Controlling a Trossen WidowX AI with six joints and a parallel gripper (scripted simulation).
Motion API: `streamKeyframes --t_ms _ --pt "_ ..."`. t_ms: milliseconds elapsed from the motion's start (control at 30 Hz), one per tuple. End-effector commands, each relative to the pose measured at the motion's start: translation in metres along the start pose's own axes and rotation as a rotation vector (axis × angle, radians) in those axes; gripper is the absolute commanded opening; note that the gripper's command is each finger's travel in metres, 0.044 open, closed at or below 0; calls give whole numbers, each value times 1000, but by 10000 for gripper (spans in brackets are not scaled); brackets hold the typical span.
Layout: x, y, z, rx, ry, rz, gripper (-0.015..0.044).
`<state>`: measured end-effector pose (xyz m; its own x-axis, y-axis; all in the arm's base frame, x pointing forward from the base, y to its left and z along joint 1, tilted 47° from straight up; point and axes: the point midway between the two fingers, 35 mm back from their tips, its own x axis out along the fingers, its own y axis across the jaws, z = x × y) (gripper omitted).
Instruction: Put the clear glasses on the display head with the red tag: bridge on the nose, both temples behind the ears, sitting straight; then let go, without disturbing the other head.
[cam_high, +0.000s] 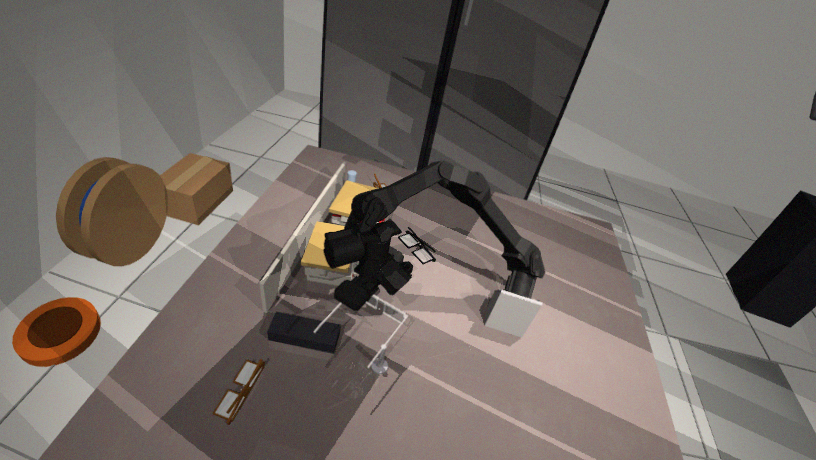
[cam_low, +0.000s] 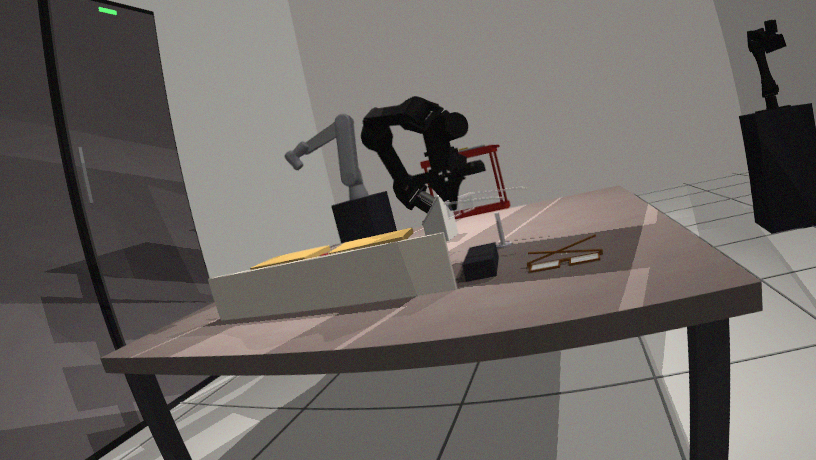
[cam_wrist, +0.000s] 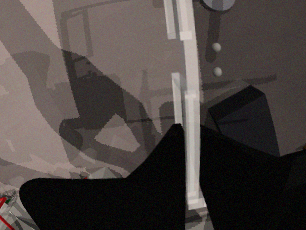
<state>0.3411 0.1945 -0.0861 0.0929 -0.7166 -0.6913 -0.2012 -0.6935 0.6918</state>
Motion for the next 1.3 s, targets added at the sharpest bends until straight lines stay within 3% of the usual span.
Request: streamKeyframes --t_ms 0,1267 --pt "0 2 1 108 -6 0 0" --pt "-2 25 6 1444 -5 5 0"
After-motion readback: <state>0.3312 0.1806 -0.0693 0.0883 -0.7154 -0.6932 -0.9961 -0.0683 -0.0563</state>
